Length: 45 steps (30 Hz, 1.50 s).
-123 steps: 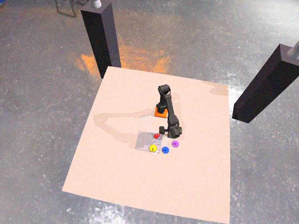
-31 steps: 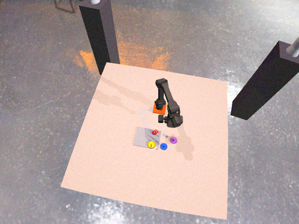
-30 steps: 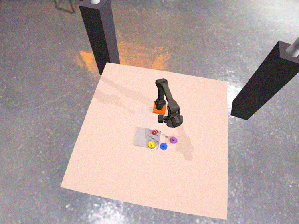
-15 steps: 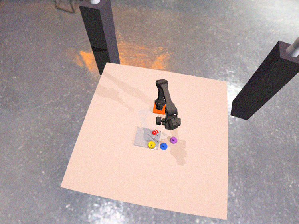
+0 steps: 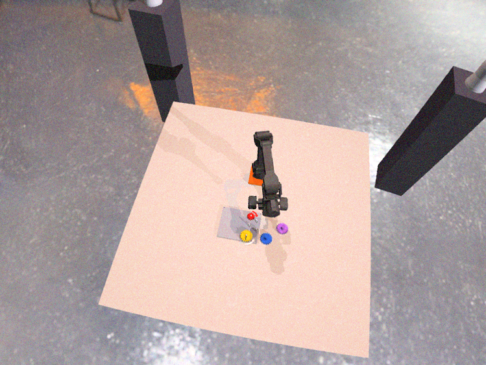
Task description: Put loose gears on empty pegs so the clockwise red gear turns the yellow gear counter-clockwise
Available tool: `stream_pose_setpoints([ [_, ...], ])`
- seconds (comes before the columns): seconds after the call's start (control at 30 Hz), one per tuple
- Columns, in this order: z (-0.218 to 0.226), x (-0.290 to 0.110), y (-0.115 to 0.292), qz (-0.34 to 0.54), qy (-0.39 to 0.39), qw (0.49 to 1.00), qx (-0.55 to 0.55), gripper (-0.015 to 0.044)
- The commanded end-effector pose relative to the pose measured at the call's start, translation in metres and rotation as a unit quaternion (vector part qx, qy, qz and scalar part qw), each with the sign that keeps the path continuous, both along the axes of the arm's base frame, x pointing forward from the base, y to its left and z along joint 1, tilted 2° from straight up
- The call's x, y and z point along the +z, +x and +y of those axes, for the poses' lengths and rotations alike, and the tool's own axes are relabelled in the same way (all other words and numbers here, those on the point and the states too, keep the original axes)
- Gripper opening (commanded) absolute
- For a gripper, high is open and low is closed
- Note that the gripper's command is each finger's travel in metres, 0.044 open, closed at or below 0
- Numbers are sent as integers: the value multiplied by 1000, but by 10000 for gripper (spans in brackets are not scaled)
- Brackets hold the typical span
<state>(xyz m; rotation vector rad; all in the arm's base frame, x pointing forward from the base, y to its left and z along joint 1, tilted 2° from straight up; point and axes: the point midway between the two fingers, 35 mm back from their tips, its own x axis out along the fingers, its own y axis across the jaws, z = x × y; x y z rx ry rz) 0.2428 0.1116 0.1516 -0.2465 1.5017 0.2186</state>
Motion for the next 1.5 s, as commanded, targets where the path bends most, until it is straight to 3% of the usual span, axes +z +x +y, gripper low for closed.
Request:
stream_pose_setpoints([
  [0.0, -7, -10, 5, 5, -3, 1000, 1, 0],
  [0.6, -36, -41, 28, 3, -5, 1000, 1, 0],
  [1.47, -37, -37, 27, 4, -6, 1000, 17, 0],
])
